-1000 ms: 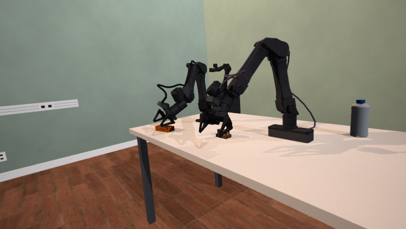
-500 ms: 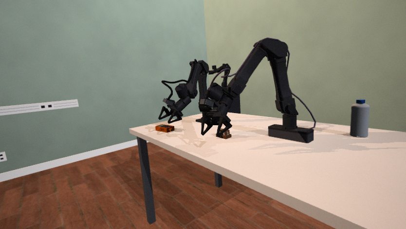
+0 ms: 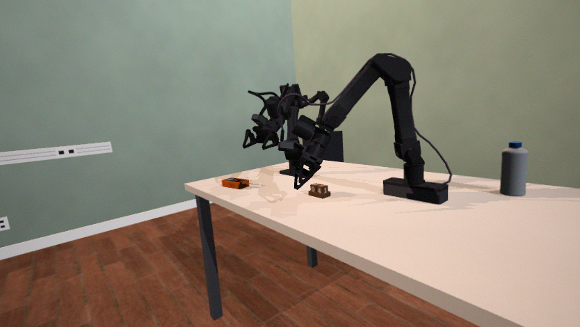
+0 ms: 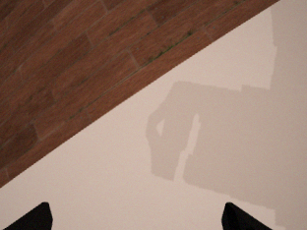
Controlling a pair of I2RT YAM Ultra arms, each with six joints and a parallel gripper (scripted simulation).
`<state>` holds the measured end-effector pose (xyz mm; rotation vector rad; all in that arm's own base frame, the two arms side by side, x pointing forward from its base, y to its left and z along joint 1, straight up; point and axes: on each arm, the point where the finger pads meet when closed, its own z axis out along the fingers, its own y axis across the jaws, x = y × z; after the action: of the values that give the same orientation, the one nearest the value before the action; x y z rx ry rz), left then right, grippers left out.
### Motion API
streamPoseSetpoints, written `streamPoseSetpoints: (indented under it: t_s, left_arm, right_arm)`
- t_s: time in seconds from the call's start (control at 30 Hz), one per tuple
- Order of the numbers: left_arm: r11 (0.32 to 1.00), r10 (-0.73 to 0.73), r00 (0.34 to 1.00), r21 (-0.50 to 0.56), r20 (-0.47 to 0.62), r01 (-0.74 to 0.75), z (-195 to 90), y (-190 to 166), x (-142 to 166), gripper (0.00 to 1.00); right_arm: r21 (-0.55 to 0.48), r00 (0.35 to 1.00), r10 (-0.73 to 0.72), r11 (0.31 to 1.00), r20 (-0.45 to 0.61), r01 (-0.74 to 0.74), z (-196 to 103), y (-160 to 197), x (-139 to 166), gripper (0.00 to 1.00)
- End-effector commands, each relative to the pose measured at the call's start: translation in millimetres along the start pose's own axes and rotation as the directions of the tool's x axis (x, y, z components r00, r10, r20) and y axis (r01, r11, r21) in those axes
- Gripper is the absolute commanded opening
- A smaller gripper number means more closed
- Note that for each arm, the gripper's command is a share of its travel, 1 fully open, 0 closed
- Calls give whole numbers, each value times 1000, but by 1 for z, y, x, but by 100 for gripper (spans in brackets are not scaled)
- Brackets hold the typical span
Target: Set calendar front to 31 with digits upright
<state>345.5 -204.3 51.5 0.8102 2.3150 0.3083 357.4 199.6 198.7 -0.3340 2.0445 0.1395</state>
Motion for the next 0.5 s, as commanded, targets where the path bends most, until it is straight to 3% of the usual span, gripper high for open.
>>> streamPoseSetpoints:
  t_s: [0.0, 0.2, 0.47]
  left_arm:
    - [975, 220, 975, 40, 14, -220, -22, -9, -16, 100]
    - [918, 391, 920, 70, 18, -391, -32, -23, -15, 100]
    - [688, 714, 697, 121, 67, -716, -60, -54, -11, 100]
  right_arm:
    - [-77, 1000, -6, 997, 4, 6, -36, 17, -21, 100]
    - [-143, 1000, -25, 989, 7, 26, -65, 30, -27, 100]
    - [-287, 998, -55, 956, 39, 64, -136, 47, -37, 100]
